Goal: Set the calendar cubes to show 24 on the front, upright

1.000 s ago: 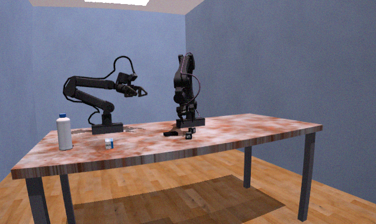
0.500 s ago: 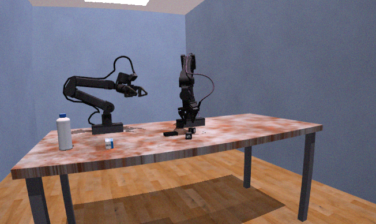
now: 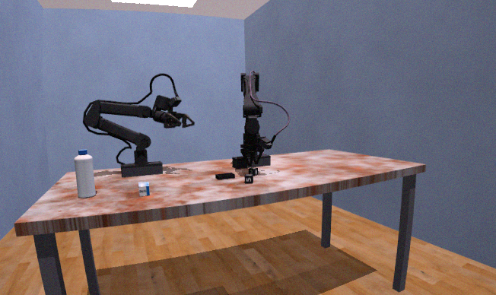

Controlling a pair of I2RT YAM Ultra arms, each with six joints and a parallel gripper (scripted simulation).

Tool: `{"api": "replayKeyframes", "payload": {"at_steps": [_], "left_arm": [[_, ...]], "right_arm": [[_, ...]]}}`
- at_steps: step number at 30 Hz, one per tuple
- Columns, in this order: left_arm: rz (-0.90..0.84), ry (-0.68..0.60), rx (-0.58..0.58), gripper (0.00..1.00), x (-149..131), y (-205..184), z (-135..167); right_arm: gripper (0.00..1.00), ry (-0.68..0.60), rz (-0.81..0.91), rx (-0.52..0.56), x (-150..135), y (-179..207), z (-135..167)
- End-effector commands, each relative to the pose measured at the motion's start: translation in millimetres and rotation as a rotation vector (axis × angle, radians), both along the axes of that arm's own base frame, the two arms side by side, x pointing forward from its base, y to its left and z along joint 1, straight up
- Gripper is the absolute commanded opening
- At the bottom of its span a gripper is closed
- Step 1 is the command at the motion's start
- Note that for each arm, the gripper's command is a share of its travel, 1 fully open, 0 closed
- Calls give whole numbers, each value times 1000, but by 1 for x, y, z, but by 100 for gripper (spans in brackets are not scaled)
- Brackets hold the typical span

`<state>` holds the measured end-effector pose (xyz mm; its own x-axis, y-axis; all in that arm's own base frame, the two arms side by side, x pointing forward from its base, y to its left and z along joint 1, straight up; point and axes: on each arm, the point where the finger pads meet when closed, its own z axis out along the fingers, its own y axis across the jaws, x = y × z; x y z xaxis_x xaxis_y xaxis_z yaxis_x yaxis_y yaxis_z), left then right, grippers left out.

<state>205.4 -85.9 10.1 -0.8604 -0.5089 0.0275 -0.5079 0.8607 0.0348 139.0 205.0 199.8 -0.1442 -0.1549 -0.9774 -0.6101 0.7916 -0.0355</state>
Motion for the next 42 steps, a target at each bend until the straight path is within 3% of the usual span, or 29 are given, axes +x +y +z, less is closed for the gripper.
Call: {"api": "replayKeyframes", "payload": {"at_steps": [1, 30, 31, 35, 42], "left_arm": [[21, -62, -20, 55, 11, -4, 8], [21, -47, -14, 55, 14, -5, -29], [21, -47, -14, 47, 14, -5, -29], [21, -62, -20, 47, 18, -7, -26], [25, -64, -21, 37, 15, -6, -25]], "right_arm": [[100, -1, -8, 24, 0, 1, 12], [100, -5, -14, 19, 1, -1, 9], [100, -5, -14, 19, 1, -1, 9], [100, -5, -14, 19, 1, -1, 9], [100, -5, -14, 19, 1, -1, 9]]}}
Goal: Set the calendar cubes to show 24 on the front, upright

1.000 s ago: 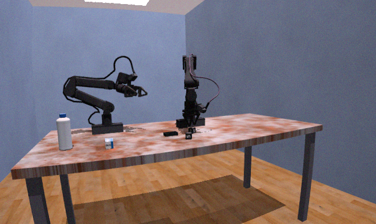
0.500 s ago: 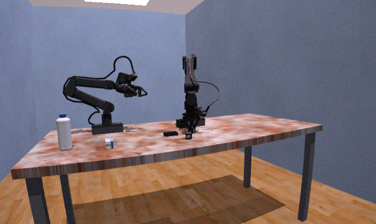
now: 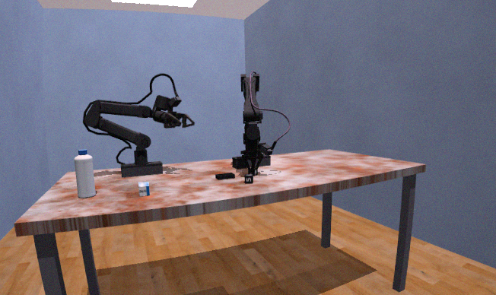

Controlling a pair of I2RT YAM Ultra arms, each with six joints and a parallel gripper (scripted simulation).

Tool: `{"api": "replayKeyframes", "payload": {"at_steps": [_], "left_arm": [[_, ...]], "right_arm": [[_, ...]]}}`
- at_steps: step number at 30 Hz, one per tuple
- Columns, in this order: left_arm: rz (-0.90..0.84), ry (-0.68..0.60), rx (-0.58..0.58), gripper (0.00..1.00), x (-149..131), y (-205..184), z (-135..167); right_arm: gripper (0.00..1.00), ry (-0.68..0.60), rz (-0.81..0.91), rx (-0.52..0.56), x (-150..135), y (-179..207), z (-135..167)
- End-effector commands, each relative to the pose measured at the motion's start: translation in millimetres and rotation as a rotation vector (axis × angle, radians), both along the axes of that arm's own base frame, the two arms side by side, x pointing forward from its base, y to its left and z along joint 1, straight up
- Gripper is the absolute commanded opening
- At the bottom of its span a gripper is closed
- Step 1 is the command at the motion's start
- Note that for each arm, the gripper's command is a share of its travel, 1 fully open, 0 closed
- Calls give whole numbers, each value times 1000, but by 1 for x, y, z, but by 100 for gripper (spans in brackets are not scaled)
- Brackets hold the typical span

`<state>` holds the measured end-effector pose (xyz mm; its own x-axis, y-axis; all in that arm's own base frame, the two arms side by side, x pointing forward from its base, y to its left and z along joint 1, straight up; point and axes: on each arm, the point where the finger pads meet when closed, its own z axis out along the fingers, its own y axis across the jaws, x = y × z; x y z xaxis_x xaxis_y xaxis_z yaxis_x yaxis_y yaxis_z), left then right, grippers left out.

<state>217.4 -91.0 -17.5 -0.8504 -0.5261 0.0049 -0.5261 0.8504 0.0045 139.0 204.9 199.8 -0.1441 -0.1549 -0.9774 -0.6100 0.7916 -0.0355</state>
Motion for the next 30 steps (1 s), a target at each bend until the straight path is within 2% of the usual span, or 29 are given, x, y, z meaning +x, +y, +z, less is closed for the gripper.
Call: {"api": "replayKeyframes", "payload": {"at_steps": [1, 10, 12, 13, 14, 16, 17, 23, 30], "left_arm": [[4, -29, -7, 36, 3, -1, 2], [4, -29, -7, 26, 1, 0, 2], [3, -19, -2, 3, -1, 1, 2], [3, -19, -2, 0, -1, 1, 2], [3, -19, -2, 0, -1, 1, 2], [3, -16, -1, 23, 0, 1, 6], [3, -16, -1, 26, 0, 1, 8], [3, -26, -6, 26, 3, -1, 48], [3, -26, -6, 26, 3, -1, 68]], "right_arm": [[100, -4, -13, 19, 1, 0, 9], [100, -4, -13, 19, 1, 0, 9], [100, -4, -13, 19, 1, 0, 9], [100, -4, -13, 19, 1, 0, 9], [100, -4, -13, 19, 1, 0, 9], [100, -4, -13, 19, 1, 0, 9], [100, -4, -13, 19, 1, 0, 9], [100, -4, -13, 19, 1, 0, 9], [100, -4, -13, 19, 1, 0, 9]]}}
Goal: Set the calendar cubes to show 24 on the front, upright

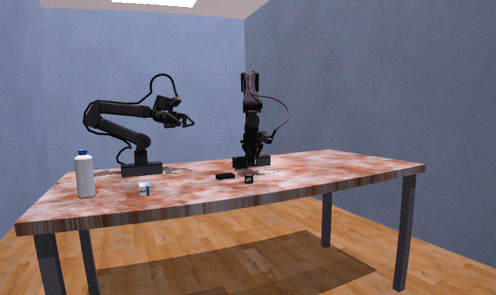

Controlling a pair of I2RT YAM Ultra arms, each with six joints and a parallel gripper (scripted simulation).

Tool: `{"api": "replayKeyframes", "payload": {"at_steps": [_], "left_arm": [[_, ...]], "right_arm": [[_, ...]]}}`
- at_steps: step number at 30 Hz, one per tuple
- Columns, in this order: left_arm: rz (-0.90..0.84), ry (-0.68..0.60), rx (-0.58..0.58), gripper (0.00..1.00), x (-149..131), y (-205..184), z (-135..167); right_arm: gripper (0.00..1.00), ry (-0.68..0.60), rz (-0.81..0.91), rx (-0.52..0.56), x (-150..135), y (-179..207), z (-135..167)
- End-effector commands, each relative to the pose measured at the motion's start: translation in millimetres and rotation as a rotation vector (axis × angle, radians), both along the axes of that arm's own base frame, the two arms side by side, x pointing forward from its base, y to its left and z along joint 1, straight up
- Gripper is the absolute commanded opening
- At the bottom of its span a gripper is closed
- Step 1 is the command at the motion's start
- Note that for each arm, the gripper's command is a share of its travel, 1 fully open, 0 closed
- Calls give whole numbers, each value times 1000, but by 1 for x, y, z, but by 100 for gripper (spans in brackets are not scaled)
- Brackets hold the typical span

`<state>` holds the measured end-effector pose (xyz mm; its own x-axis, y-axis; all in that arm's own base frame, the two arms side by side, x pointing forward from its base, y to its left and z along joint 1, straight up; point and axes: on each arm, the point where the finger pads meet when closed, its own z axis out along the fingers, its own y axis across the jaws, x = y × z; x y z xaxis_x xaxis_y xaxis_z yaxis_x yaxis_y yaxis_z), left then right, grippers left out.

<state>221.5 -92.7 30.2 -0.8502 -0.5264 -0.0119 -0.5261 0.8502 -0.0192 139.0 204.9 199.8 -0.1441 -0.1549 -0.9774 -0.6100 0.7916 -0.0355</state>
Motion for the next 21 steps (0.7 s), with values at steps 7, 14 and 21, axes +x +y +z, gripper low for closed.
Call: {"api": "replayKeyframes", "payload": {"at_steps": [7, 14, 21], "left_arm": [[83, 1, -3, 26, -1, -31, 14], [58, 0, 4, 26, -5, -71, 10], [17, -29, -16, 26, -4, -111, 8]], "right_arm": [[100, -4, -13, 19, 1, 0, 9], [100, -4, -13, 19, 1, 0, 9], [100, -4, -13, 19, 1, 0, 9]]}}
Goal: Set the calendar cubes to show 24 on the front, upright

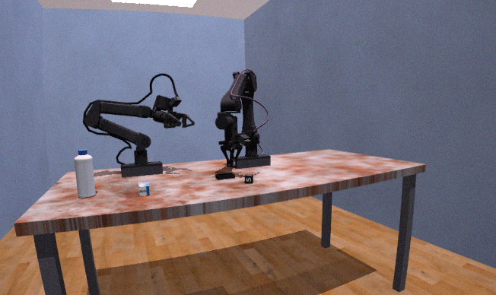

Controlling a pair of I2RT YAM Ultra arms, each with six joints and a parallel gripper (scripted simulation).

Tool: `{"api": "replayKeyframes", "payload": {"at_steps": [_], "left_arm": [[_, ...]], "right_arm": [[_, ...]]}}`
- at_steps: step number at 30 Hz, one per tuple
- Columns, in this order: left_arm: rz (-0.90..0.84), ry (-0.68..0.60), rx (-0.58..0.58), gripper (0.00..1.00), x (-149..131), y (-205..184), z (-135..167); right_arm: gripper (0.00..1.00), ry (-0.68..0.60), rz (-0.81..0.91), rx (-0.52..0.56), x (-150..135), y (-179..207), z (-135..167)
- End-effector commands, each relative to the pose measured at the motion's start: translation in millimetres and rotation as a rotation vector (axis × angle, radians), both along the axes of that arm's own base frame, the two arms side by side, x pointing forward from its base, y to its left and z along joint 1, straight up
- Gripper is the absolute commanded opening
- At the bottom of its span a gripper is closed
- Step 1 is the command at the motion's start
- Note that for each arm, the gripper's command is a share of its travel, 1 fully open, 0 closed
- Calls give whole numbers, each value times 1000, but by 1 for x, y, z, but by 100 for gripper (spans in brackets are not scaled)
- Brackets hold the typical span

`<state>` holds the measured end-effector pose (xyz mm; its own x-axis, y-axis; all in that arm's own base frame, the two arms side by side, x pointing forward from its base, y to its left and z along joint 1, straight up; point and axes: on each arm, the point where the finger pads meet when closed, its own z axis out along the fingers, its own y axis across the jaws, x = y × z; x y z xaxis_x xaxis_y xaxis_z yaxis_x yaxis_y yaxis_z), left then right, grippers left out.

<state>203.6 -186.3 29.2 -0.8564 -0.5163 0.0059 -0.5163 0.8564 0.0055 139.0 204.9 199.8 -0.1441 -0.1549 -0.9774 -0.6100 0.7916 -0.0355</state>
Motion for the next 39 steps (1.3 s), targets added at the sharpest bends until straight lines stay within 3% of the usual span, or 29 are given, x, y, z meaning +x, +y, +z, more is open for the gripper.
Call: {"api": "replayKeyframes", "payload": {"at_steps": [1, 8, 15, 23, 25, 39], "left_arm": [[24, -57, -28, 26, 12, -19, 9], [-46, -41, -24, 26, 8, -17, 11], [-399, -33, -16, 26, 7, -15, 10], [-717, -21, -16, 26, 6, -14, 8], [-717, -21, -16, 26, 6, -14, 8], [-1322, -15, -14, 26, 6, -14, 8]], "right_arm": [[100, -4, -13, 19, 1, 0, 9], [100, -4, -13, 19, 1, 0, 9], [100, -4, -13, 19, 1, 0, 9], [100, -4, -13, 19, 1, 0, 9], [100, -4, -13, 19, 1, 0, 9], [100, -4, -13, 19, 1, 0, 9]]}}
